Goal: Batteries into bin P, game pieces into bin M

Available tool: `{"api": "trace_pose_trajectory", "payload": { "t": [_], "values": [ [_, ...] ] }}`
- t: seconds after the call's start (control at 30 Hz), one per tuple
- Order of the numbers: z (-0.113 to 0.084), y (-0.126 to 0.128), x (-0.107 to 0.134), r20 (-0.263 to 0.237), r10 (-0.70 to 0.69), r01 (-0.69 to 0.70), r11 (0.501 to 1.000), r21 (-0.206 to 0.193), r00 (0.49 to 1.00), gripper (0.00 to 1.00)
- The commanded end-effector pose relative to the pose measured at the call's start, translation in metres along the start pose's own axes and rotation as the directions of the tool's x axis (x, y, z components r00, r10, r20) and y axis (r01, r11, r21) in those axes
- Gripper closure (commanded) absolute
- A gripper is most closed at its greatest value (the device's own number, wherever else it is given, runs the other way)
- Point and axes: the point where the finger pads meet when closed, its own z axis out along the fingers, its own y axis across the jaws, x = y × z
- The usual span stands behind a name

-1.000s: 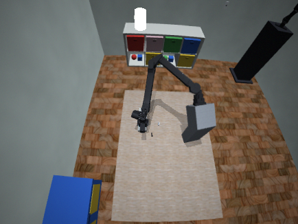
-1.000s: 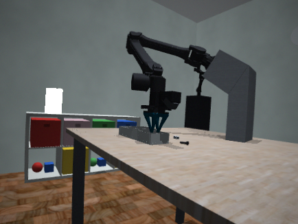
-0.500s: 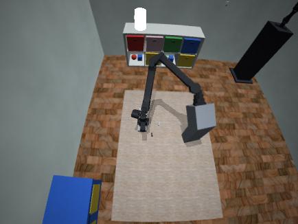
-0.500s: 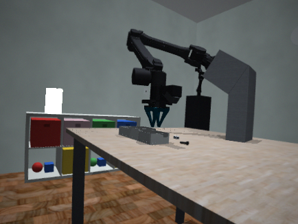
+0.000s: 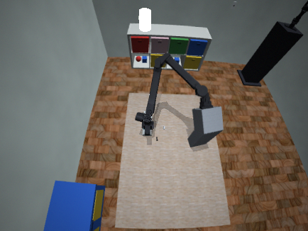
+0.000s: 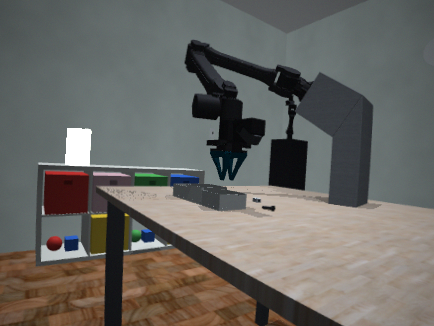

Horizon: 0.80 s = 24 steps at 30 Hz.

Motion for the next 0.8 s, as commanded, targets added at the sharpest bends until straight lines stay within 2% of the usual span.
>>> {"api": "trace_pose_trajectory", "payload": {
  "t": [0.0,0.3,0.33,0.37,0.73,0.77],
  "values": [
    [-0.005,-0.003,-0.001,0.003,-0.004,0.003,1.000,0.009,1.000,0.70],
    [-0.004,-0.003,-0.001,0.003,-0.004,0.004,1.000,0.009,1.000,0.70],
    [0.004,0.003,0.004,0.001,-0.006,0.006,1.000,-0.010,1.000,0.70],
    [-0.004,-0.003,-0.001,0.003,-0.004,0.004,1.000,0.009,1.000,0.70],
    [-0.003,-0.003,0.000,0.003,-0.004,0.004,1.000,0.009,1.000,0.70],
    [0.005,0.001,0.005,0.000,-0.001,0.001,1.000,-0.006,1.000,0.70]
  ]
}}
